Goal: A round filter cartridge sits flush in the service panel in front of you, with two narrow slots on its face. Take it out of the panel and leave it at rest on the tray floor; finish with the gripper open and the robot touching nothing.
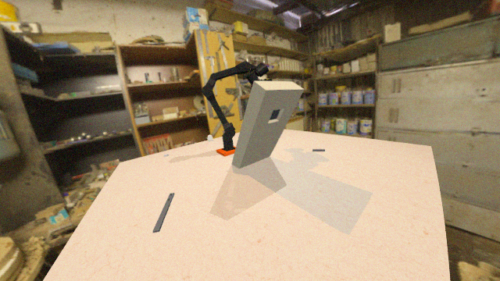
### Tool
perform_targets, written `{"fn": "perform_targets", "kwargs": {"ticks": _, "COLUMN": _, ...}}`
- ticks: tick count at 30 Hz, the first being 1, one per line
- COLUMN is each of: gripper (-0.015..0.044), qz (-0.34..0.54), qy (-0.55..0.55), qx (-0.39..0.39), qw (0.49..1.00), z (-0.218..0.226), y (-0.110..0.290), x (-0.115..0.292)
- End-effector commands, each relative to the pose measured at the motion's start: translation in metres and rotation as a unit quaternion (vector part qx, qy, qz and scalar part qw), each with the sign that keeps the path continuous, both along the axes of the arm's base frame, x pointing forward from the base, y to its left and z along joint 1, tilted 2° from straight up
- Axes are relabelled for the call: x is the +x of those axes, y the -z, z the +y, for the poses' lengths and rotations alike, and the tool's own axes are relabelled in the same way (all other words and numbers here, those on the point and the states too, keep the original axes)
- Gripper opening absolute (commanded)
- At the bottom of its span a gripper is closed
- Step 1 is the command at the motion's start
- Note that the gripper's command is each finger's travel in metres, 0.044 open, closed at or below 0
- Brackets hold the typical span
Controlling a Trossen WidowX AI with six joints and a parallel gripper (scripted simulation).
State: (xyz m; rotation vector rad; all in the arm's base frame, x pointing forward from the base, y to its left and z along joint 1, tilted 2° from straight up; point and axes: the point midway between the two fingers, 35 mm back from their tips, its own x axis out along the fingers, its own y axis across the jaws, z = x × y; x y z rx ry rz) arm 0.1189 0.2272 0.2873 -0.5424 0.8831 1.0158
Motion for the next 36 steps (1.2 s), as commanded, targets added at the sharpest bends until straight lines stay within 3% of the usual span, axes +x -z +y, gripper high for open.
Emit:
{"fn": "perform_targets", "kwargs": {"ticks": 1, "gripper": 0.0000, "qz": -0.001, "qy": -0.031, "qx": 0.001, "qw": 1.000, "z": 0.009, "y": 0.011, "x": -0.012}}
{"fn": "perform_targets", "kwargs": {"ticks": 19, "gripper": 0.0000, "qz": -0.006, "qy": -0.175, "qx": 0.001, "qw": 0.985, "z": 0.040, "y": 0.075, "x": -0.085}}
{"fn": "perform_targets", "kwargs": {"ticks": 36, "gripper": 0.0000, "qz": -0.010, "qy": -0.295, "qx": -0.001, "qw": 0.955, "z": 0.036, "y": 0.134, "x": -0.153}}
